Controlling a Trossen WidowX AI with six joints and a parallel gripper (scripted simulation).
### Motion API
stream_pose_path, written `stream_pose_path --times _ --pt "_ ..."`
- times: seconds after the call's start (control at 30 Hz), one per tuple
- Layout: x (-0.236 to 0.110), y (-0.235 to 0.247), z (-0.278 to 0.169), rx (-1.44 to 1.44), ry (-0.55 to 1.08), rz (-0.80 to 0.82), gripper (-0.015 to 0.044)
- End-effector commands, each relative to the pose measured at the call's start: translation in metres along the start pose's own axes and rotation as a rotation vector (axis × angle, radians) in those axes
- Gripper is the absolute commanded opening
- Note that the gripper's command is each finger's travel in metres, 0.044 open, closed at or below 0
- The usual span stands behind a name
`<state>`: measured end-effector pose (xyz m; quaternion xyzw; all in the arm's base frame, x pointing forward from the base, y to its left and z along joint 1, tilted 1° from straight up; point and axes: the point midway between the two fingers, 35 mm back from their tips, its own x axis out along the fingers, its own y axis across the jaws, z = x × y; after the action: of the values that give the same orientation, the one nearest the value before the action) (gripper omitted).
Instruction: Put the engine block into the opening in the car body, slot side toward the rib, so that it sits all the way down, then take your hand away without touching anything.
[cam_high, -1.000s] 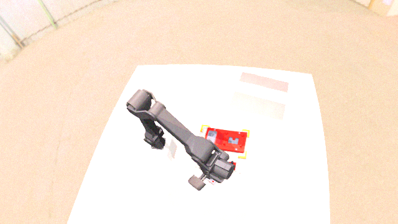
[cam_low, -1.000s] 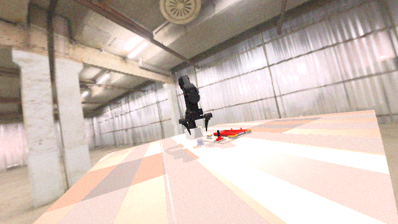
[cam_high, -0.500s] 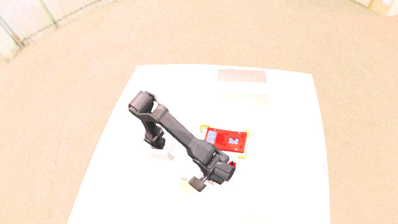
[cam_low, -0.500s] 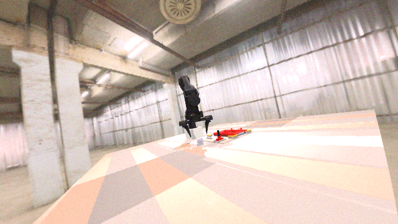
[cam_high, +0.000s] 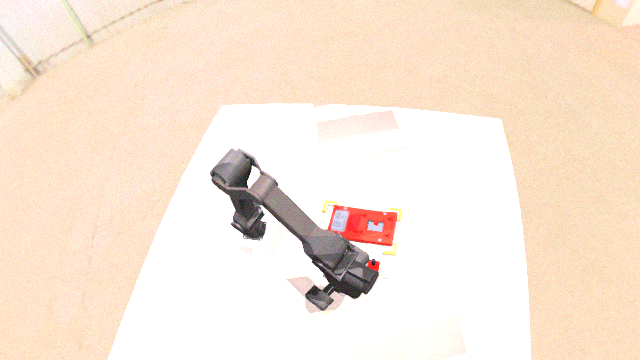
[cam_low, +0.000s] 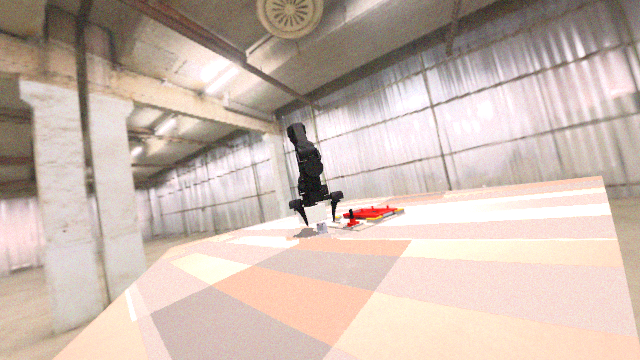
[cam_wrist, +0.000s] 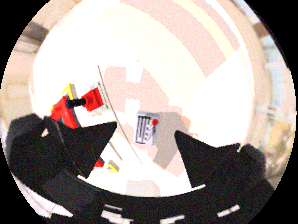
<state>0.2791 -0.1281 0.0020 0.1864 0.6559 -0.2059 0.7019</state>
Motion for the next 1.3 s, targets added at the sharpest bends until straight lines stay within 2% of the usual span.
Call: stream_pose_path --times 0.0,0.1,0.47,0.73,0.87,1.27 --pt "0.011 0.0 -0.004 -0.005 0.019 0.003 0.044" --pt "0.011 0.0 -0.004 -0.005 0.019 0.003 0.044" --pt "0.011 0.0 -0.004 -0.005 0.019 0.003 0.0151" --pt "0.011 0.0 -0.004 -0.005 0.019 0.003 0.0098" --pt "0.007 0.0 -0.003 -0.005 0.018 0.003 0.0" --pt "-0.029 0.001 0.003 -0.003 0.017 0.002 0.0"
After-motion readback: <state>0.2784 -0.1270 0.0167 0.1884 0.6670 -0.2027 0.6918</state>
